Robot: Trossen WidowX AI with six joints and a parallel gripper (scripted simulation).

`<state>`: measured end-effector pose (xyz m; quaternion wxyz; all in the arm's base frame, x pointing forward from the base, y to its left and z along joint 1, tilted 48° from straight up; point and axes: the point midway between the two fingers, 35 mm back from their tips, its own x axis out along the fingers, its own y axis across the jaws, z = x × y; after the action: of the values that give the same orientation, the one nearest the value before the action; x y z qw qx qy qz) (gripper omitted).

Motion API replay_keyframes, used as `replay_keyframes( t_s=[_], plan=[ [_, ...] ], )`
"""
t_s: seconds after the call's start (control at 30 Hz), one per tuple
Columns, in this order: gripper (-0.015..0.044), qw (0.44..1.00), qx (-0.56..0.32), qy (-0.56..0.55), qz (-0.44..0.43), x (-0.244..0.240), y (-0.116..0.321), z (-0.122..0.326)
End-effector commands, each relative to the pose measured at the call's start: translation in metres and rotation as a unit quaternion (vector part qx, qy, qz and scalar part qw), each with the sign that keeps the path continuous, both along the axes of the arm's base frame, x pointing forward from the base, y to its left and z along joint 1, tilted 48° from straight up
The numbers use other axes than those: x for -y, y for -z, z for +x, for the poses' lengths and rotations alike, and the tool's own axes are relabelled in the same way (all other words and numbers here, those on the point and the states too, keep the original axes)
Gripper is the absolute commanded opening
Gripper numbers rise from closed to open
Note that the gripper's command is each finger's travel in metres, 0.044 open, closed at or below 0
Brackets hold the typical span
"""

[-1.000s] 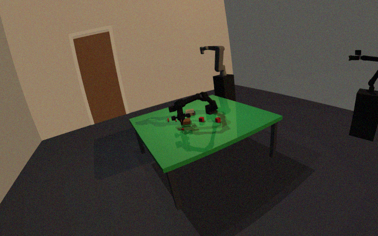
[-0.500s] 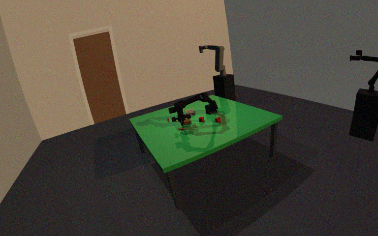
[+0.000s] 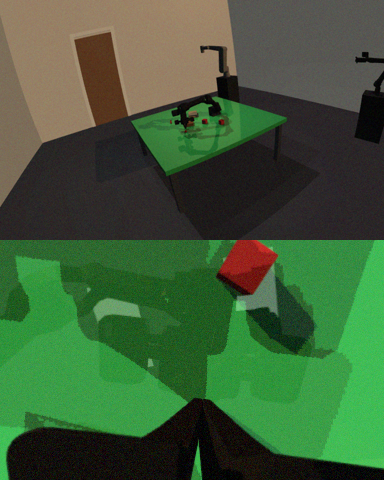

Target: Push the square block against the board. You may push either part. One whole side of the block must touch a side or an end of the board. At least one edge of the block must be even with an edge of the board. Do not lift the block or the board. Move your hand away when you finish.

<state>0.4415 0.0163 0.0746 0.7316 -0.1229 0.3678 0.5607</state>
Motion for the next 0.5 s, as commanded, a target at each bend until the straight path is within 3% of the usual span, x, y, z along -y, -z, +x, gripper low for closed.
replay_keyframes(
  t_s=[0.0, 0.2, 0.47],
  plan=[
    [0.0000, 1.000, 0.002, 0.001, 0.002, -0.003, -0.005, 0.003],
    [0.0000, 1.000, 0.001, 0.001, 0.001, 0.039, -0.037, -0.005],
    [0.0000, 1.000, -0.016, 0.026, 0.004, 0.045, -0.035, -0.005]
  ],
)
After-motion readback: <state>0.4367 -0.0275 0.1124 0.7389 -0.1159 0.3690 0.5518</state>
